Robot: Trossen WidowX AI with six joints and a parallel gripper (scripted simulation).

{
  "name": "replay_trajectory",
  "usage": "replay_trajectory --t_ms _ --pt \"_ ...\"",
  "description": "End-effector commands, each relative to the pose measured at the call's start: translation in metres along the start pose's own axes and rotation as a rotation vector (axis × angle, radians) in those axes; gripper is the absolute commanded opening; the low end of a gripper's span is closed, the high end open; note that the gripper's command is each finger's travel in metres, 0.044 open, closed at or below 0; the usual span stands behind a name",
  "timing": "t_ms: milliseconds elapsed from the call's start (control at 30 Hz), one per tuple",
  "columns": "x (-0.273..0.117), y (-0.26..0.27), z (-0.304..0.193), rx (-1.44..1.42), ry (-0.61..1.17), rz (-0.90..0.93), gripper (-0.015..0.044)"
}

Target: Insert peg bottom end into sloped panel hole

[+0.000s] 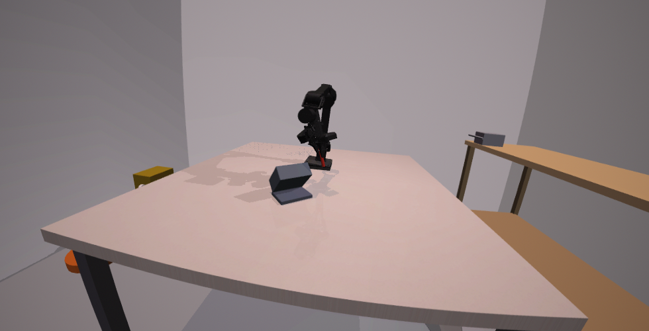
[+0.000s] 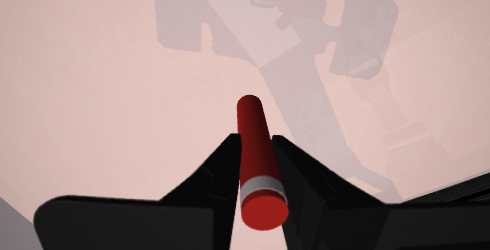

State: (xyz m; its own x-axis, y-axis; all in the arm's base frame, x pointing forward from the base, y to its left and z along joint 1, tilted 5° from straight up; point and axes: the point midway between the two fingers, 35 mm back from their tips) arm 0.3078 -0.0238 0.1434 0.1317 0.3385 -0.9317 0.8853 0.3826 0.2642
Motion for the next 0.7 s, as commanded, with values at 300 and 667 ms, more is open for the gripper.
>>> replay_trajectory --t_ms 300,667 --pt "-0.006 -0.001 0.015 0.088 0.022 0.051 0.0000" --pt "-0.011 -0.003 0.027 0.157 0.039 0.092 0.0000"
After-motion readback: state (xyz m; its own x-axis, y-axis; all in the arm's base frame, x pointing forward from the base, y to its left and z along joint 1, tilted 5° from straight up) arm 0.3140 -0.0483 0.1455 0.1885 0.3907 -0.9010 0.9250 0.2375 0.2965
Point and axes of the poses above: the point midway between the two fingers, 35 mm back from their tips, its own x axis out along the fingers, its own y axis across the jaws, z = x × y, and after that the axes turned 15 degrees about x, right-handed
